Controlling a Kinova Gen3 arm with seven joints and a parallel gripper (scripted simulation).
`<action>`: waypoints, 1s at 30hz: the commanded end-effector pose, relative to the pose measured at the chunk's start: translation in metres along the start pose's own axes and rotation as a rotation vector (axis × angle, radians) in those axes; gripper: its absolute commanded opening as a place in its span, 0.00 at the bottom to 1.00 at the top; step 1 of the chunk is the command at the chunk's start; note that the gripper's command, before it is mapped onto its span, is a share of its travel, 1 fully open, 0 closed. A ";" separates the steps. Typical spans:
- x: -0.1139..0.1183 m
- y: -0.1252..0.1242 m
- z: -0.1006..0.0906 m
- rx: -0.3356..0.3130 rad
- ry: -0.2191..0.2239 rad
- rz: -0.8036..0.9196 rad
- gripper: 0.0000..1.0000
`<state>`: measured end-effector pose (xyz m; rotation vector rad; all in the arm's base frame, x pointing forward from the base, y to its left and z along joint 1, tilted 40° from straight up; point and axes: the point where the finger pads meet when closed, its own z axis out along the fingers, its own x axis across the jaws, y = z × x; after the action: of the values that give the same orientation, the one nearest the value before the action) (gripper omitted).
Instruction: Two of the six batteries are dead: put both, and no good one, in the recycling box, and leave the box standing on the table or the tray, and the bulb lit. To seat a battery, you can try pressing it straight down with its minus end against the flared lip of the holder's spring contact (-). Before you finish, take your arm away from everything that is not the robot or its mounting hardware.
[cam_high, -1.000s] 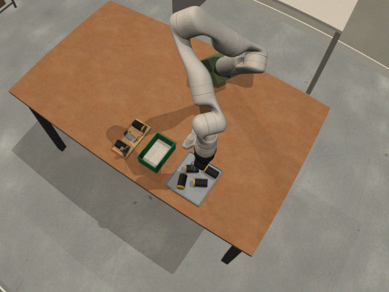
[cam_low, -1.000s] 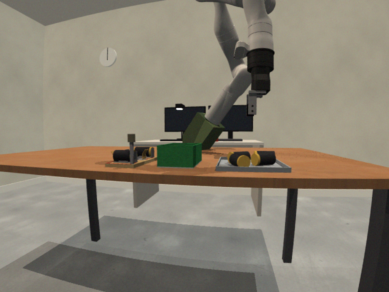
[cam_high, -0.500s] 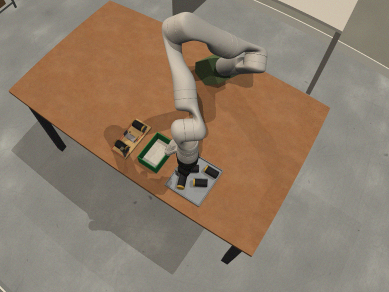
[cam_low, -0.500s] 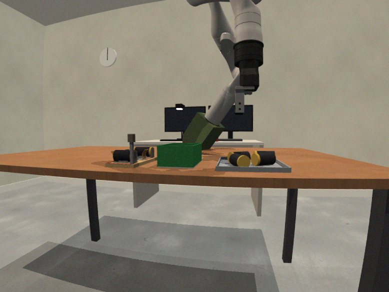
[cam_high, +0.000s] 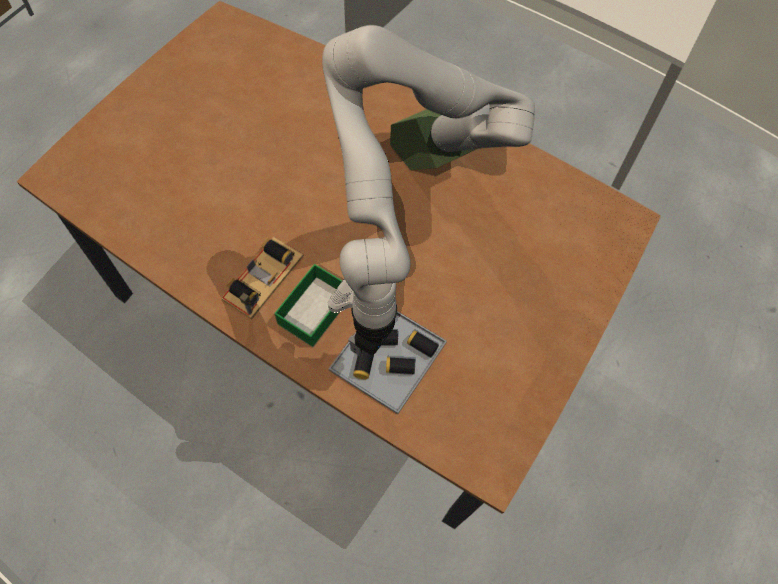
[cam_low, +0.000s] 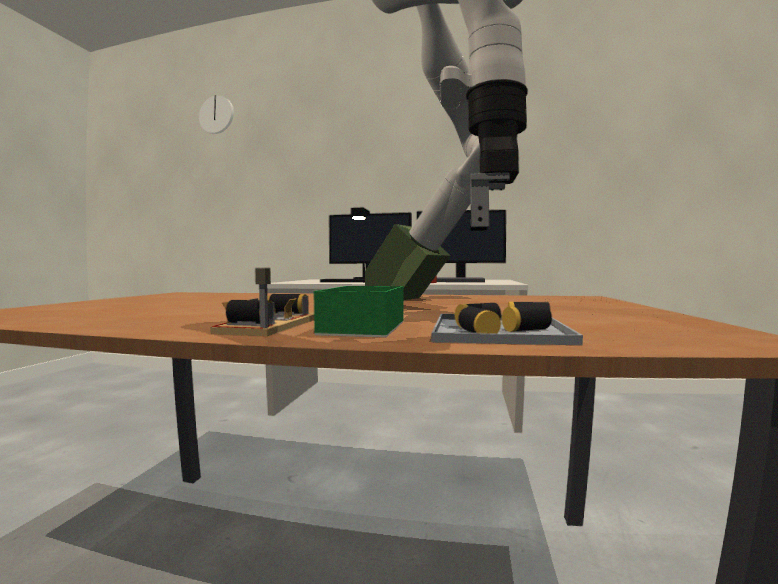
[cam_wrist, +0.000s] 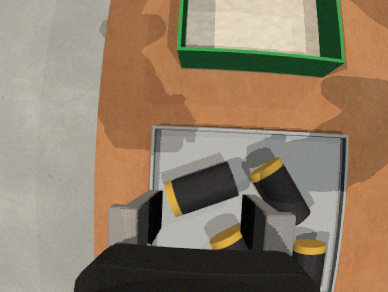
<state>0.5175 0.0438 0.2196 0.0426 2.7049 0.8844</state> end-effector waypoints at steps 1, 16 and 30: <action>-0.001 0.000 -0.001 0.001 -0.002 0.005 0.90; -0.001 0.000 -0.001 0.001 -0.002 0.108 0.90; -0.001 0.000 -0.001 0.000 -0.002 0.320 0.90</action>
<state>0.5167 0.0444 0.2188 0.4580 2.7426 0.9703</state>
